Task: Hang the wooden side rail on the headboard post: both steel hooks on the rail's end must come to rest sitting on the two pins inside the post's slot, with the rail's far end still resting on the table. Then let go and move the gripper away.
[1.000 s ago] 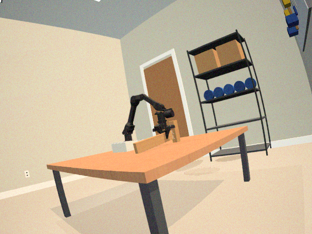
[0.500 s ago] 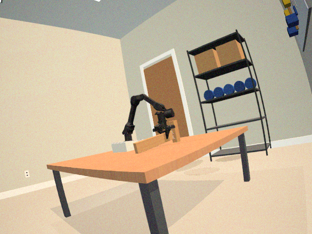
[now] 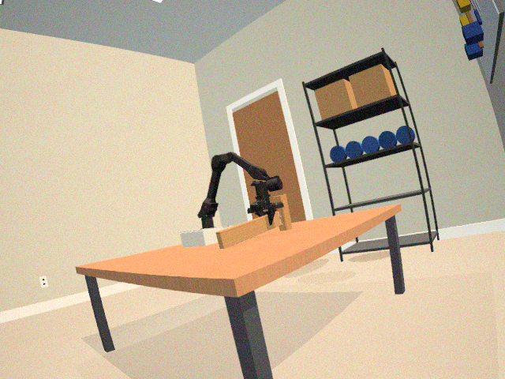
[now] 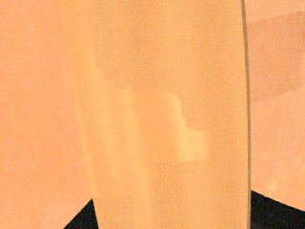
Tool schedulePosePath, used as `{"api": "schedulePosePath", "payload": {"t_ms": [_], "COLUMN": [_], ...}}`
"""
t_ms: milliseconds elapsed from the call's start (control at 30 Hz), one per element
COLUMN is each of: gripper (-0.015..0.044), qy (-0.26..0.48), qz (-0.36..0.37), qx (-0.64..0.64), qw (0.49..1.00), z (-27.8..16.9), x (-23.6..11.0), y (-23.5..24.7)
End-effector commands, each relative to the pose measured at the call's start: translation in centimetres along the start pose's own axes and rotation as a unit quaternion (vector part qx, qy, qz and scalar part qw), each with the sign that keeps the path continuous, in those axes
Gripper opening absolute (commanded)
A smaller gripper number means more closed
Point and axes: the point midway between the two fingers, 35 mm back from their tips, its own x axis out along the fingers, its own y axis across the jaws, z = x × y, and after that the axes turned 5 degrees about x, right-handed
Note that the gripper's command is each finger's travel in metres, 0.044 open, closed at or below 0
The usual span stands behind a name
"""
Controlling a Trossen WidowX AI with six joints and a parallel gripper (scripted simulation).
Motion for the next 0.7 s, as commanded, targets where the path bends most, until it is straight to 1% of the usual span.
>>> {"api": "schedulePosePath", "payload": {"t_ms": [0, 667], "gripper": [0.0, 0.0], "qy": [0.002, 0.002], "qz": [0.003, 0.003], "qx": [0.002, 0.002], "qw": [1.0, 1.0], "z": [-0.14, -0.35], "x": [-0.29, -0.28], "y": [0.08, 0.1]}}
